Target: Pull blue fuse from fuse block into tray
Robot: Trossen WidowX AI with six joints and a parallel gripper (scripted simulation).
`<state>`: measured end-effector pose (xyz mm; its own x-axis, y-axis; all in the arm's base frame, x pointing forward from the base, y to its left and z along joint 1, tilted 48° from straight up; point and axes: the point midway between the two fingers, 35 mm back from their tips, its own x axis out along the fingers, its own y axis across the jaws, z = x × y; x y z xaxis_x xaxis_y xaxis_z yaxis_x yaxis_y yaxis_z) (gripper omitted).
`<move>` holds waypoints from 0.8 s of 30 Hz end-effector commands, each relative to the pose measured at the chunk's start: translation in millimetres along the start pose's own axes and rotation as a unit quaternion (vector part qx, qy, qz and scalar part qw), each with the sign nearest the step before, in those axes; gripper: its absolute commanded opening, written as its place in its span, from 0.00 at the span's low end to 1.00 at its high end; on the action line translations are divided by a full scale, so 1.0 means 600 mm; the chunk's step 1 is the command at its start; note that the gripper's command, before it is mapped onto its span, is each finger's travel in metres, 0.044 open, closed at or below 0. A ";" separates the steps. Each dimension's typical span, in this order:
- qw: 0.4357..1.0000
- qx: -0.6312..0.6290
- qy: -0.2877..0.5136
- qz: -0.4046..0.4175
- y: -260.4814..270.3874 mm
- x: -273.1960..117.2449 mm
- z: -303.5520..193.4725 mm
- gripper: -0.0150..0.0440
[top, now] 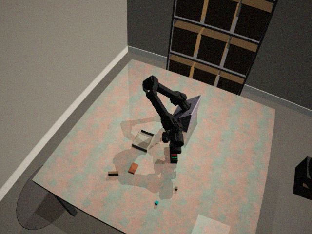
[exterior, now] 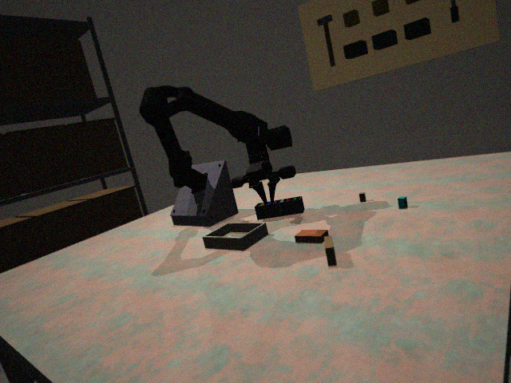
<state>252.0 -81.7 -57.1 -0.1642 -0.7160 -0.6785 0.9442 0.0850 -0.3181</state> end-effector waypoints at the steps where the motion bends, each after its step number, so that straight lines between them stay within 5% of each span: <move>1: 1.000 -0.004 -0.003 -0.002 -0.004 0.003 0.000 0.38; 24: 1.000 -0.001 0.000 -0.001 -0.002 0.001 -0.001 0.25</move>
<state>250.8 -82.3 -57.7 -0.1661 -0.7162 -0.6778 0.9433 0.0849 -0.3209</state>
